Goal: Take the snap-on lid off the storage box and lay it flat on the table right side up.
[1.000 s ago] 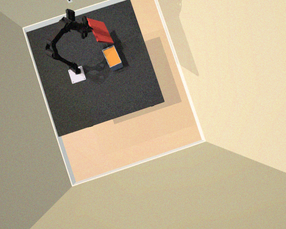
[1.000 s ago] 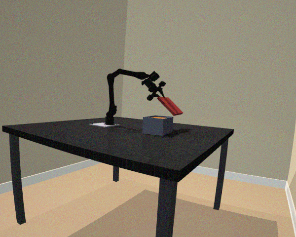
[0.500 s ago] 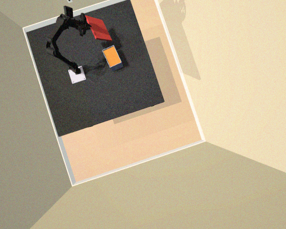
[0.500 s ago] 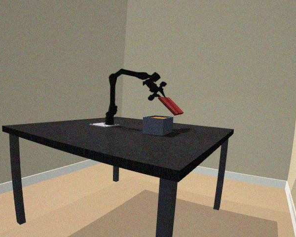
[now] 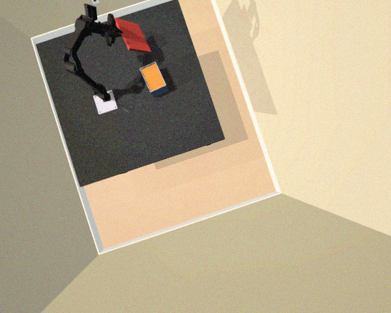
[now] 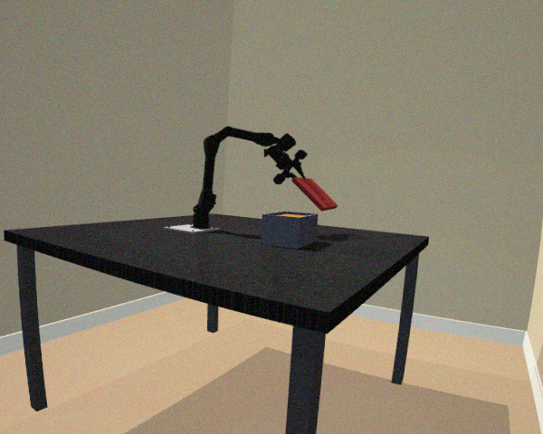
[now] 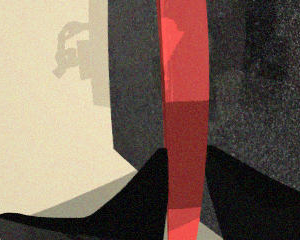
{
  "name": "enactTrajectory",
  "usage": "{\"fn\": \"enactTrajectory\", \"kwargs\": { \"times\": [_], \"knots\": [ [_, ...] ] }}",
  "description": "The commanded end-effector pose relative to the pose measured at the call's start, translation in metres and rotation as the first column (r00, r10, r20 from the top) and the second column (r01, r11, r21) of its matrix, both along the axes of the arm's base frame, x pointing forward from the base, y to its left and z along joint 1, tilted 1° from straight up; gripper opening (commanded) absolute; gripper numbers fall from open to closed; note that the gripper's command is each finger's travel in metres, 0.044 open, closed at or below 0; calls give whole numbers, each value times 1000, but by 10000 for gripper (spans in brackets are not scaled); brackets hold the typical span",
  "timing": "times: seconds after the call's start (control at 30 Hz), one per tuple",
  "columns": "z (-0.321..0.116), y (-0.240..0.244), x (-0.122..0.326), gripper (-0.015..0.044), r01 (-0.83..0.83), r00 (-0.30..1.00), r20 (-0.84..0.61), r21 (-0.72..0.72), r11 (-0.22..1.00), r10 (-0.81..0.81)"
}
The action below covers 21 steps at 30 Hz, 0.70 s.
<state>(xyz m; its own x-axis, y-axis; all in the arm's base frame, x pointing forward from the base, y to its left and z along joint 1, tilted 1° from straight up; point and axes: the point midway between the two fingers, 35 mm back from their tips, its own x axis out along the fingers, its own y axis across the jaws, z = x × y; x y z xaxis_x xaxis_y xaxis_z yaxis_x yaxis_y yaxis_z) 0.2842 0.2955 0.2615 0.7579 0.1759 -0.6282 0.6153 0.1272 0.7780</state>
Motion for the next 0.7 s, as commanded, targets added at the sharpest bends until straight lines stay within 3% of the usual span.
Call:
{"fn": "enactTrajectory", "kwargs": {
  "times": [0.0, 0.67],
  "knots": [
    [5, 7, -2, 0, 9, 1000, 12, 13, 1000, -9],
    [-9, 16, -5, 0, 9, 1000, 11, 14, 1000, -9]
  ]
}}
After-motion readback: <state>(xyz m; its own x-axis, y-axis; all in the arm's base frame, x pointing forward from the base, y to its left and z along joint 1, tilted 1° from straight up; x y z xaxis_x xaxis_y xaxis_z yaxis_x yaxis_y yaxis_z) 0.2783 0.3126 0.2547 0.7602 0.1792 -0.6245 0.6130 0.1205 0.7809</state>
